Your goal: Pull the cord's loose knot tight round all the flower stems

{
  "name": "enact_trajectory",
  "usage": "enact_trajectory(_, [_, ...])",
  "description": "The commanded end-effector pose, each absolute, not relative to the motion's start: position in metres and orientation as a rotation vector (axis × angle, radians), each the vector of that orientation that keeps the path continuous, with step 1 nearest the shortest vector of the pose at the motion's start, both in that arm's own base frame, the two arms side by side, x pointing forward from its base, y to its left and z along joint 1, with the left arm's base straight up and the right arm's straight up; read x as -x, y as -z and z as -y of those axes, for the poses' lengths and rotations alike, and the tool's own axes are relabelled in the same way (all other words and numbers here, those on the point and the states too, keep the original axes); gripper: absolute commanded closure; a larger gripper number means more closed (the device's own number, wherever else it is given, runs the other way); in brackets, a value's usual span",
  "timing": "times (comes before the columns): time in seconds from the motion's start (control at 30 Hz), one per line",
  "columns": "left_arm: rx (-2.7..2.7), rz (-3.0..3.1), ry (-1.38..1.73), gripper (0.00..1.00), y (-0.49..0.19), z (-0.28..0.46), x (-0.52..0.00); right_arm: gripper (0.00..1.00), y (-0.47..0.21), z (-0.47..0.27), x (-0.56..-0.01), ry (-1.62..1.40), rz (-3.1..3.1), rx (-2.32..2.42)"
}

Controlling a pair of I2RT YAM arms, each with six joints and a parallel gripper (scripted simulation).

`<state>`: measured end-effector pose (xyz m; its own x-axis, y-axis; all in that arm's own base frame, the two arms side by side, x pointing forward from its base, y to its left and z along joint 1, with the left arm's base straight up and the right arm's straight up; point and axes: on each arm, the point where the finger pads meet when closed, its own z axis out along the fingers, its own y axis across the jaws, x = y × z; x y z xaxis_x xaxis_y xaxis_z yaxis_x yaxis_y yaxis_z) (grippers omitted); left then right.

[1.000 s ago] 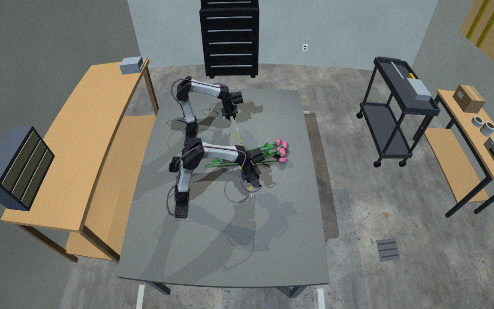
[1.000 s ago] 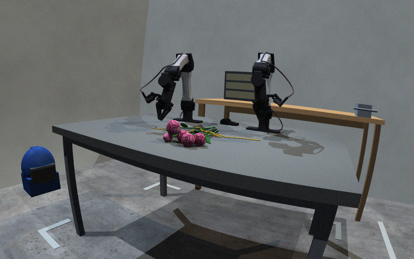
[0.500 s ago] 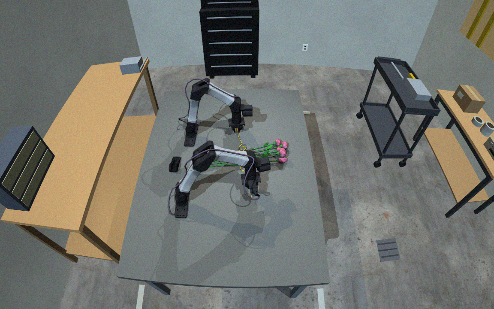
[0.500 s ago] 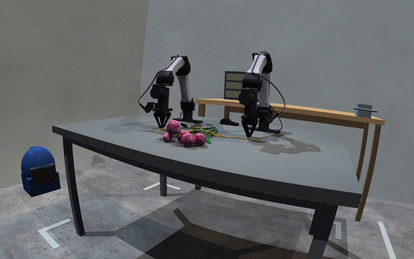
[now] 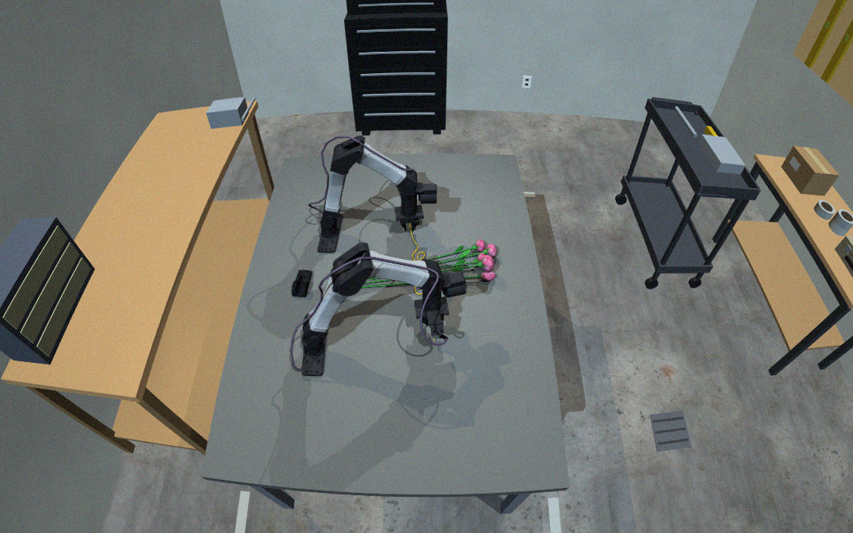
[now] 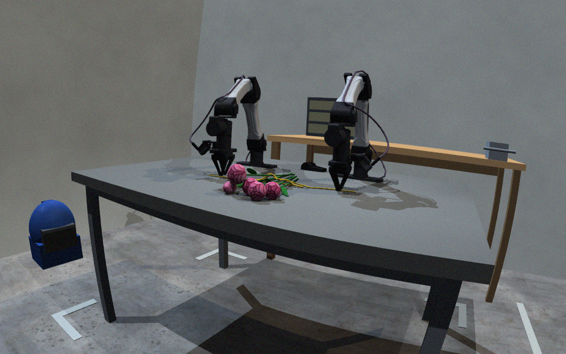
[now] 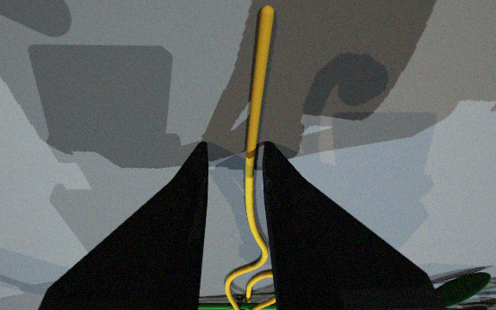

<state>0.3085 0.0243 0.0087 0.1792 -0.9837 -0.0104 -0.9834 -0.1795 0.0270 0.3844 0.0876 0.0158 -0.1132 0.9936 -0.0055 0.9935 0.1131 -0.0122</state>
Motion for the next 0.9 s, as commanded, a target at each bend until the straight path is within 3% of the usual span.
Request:
enact_trajectory(0.0, [-2.417,1.994,0.016,0.73,0.002,-0.019,-0.318,0.73,-0.019,-0.090,-0.385,0.024,2.335,2.115])
enact_trajectory(0.23, [-2.428,2.003,-0.008,0.73,-0.002,-0.018,-0.321,0.73,0.006,-0.089,-0.381,-0.024,2.322,2.098])
enact_trajectory(0.3, [-2.425,2.004,-0.006,0.88,-0.001,-0.019,-0.320,0.73,0.006,-0.090,-0.382,-0.025,2.322,2.098])
enact_trajectory(0.37, [-2.425,2.004,-0.006,0.88,-0.001,-0.019,-0.320,0.73,0.006,-0.090,-0.382,-0.025,2.322,2.098])
enact_trajectory(0.5, [-2.422,2.007,-0.004,1.00,-0.001,-0.020,-0.318,0.73,0.001,-0.094,-0.394,-0.006,2.329,2.102])
enact_trajectory(0.63, [-2.420,2.008,-0.003,1.00,-0.001,-0.021,-0.318,0.73,-0.002,-0.092,-0.387,0.009,2.336,2.105])
enact_trajectory(0.7, [-2.419,2.010,-0.003,1.00,-0.001,-0.021,-0.317,0.88,-0.002,-0.092,-0.387,0.009,2.336,2.104])
enact_trajectory(0.87, [-2.419,2.010,-0.003,1.00,-0.001,-0.021,-0.317,1.00,-0.002,-0.090,-0.387,0.009,2.336,2.104])
